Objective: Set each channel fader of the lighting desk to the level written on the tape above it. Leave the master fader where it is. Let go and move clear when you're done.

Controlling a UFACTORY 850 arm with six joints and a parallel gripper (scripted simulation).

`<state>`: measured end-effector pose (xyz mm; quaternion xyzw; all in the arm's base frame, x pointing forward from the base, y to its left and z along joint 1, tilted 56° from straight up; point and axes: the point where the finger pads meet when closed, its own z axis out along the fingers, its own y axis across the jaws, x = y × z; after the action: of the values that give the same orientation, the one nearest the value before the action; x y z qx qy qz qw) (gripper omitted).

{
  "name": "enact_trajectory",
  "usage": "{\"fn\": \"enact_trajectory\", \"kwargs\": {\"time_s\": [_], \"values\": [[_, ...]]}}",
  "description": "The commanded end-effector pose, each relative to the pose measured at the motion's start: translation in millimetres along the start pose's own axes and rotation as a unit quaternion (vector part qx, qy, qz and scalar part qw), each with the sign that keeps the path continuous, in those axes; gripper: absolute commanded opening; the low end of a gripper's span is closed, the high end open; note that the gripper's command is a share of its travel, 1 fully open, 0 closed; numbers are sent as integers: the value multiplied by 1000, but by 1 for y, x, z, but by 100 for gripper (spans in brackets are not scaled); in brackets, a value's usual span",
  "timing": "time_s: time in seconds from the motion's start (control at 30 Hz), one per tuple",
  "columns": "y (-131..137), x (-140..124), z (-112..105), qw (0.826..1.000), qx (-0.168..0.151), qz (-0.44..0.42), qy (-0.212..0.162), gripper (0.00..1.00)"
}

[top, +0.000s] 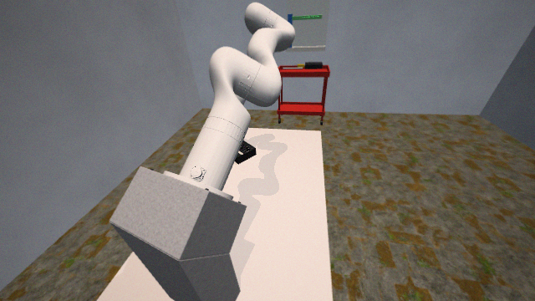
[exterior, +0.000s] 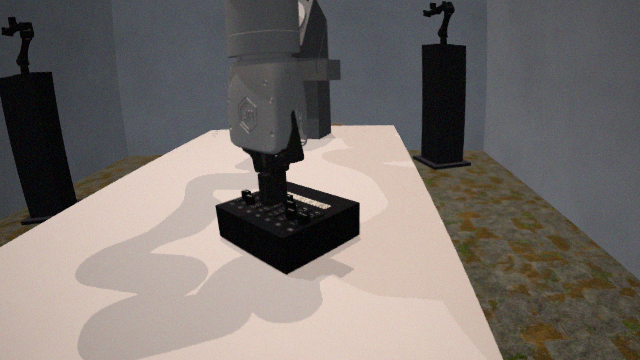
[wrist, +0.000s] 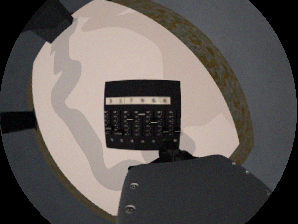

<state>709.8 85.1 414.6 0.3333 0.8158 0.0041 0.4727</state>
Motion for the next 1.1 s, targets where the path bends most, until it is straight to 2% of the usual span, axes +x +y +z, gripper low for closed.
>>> {"fn": "enact_trajectory", "kwargs": {"time_s": [0.0,1.07], "values": [[1,-1,3,1000,-1,0,0,0],[1,-1,14,1000,-1,0,0,0]]}}
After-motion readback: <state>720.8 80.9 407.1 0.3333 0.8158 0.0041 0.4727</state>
